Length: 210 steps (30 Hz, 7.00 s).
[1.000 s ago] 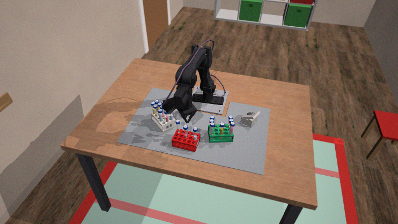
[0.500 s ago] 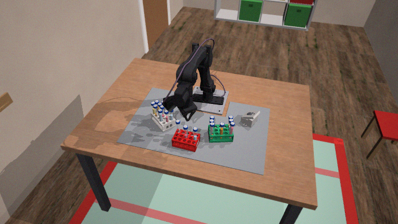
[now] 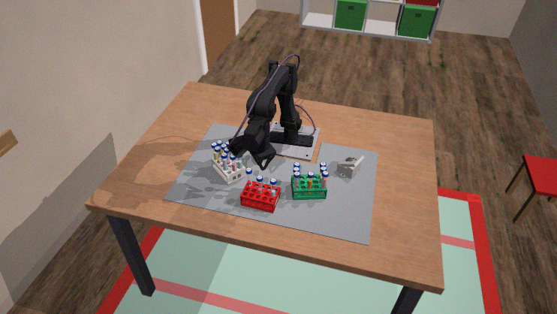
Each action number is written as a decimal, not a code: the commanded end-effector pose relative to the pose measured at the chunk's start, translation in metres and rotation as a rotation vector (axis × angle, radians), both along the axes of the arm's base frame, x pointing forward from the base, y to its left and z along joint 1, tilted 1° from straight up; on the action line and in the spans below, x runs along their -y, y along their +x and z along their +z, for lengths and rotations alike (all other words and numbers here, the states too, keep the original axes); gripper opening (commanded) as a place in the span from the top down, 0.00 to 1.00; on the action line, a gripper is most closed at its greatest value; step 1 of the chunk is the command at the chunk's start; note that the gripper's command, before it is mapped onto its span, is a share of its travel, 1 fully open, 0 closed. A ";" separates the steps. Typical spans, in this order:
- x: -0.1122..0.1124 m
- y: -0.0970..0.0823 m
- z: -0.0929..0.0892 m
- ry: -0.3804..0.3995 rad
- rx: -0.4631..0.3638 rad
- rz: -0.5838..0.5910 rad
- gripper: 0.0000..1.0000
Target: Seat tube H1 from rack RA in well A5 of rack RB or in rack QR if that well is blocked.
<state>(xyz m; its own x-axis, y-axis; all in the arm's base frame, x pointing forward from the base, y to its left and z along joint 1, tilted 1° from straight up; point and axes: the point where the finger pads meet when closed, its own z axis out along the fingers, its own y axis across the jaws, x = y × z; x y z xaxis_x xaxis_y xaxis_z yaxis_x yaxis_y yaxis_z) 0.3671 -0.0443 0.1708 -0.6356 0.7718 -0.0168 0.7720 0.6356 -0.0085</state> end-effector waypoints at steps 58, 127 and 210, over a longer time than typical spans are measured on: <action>0.000 0.005 -0.044 -0.009 0.012 0.001 0.70; -0.002 0.005 -0.009 -0.011 0.029 0.004 1.00; -0.003 -0.067 0.018 -0.017 0.048 0.196 1.00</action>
<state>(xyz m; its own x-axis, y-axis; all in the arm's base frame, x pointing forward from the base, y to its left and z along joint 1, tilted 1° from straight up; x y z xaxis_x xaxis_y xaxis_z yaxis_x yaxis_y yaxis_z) 0.2917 -0.0356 0.1728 -0.7062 0.7080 0.0038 0.7077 0.7060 -0.0276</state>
